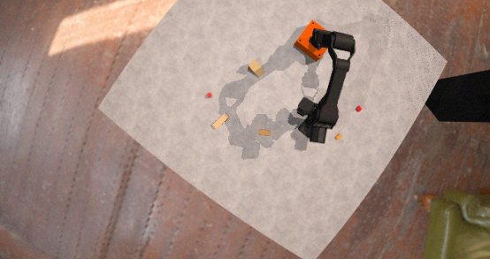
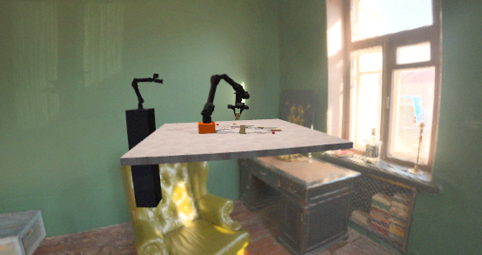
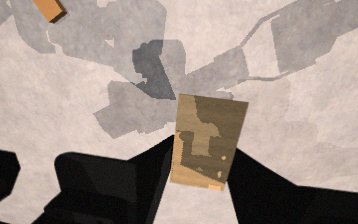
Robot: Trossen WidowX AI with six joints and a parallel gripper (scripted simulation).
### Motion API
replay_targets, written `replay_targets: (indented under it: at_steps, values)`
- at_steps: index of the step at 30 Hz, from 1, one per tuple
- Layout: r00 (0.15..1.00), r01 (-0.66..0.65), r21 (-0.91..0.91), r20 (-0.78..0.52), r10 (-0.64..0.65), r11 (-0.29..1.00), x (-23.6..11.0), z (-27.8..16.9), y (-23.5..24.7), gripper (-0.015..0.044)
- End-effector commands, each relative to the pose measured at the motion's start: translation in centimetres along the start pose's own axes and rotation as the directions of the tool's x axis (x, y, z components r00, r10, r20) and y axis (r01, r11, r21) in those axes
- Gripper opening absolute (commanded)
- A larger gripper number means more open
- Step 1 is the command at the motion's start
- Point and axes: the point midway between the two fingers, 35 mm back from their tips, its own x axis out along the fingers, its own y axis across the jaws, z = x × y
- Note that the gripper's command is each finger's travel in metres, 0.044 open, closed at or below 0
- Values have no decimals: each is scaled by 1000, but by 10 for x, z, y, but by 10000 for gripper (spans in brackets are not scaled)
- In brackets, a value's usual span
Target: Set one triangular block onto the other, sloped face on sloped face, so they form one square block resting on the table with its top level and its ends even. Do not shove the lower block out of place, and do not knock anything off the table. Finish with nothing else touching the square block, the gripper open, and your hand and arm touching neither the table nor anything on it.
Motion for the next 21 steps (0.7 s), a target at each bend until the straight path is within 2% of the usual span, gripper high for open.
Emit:
replay_targets:
  at_steps: [1, 12, 21]
  values:
    - [992, -71, 40, 109, 67, 997, -9, -5, 2, 0]
    - [989, -84, 44, 125, 78, 995, -11, -2, 3, 0]
    - [987, -98, 46, 130, 92, 994, -26, 33, 17, 0]
